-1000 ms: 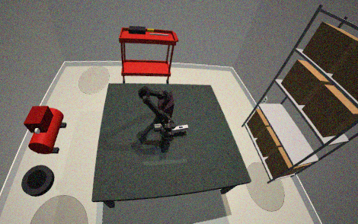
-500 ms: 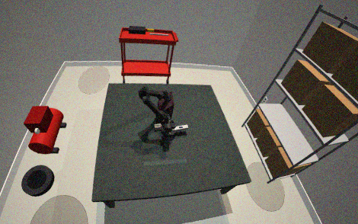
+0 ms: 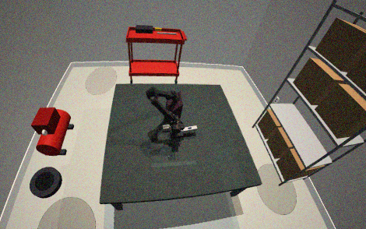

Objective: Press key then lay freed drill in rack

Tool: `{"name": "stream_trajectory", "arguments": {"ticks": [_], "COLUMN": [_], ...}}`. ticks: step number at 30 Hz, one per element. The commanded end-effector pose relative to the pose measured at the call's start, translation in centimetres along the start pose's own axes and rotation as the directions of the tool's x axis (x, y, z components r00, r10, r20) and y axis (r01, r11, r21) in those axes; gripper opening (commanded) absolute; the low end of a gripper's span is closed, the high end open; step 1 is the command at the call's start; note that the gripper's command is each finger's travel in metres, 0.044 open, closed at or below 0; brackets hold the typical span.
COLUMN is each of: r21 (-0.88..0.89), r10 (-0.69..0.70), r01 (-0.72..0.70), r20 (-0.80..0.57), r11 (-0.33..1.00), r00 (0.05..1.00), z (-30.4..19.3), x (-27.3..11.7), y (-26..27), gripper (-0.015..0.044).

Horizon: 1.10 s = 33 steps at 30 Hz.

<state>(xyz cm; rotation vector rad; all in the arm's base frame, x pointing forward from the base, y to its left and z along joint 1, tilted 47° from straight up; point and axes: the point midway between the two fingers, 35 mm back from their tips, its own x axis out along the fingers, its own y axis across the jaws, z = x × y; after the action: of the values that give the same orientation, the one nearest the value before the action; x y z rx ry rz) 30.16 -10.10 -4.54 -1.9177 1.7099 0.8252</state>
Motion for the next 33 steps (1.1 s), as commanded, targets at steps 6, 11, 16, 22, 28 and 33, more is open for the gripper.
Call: {"name": "stream_trajectory", "arguments": {"ticks": [6, 11, 16, 22, 28, 33], "r21": [-0.004, -0.004, -0.004, -0.004, -0.004, -0.004], "r10": [0.003, 0.003, 0.003, 0.003, 0.003, 0.003], "r01": [-0.003, -0.003, -0.003, -0.003, -0.003, -0.003], "r20": [-0.005, -0.005, -0.006, -0.006, -0.006, -0.007], "r11": [1.0, 1.0, 1.0, 1.0, 1.0, 1.0], "r00": [1.0, 1.0, 1.0, 1.0, 1.0, 1.0], "z": [-0.7, -1.2, -1.7, -2.7, -3.4, -4.1], "x": [0.0, 0.0, 0.1, 0.1, 0.1, 0.1], "y": [0.0, 0.0, 0.0, -0.1, -0.1, -0.1], "gripper": [0.0, 0.0, 0.0, 0.0, 0.0, 0.0]}}
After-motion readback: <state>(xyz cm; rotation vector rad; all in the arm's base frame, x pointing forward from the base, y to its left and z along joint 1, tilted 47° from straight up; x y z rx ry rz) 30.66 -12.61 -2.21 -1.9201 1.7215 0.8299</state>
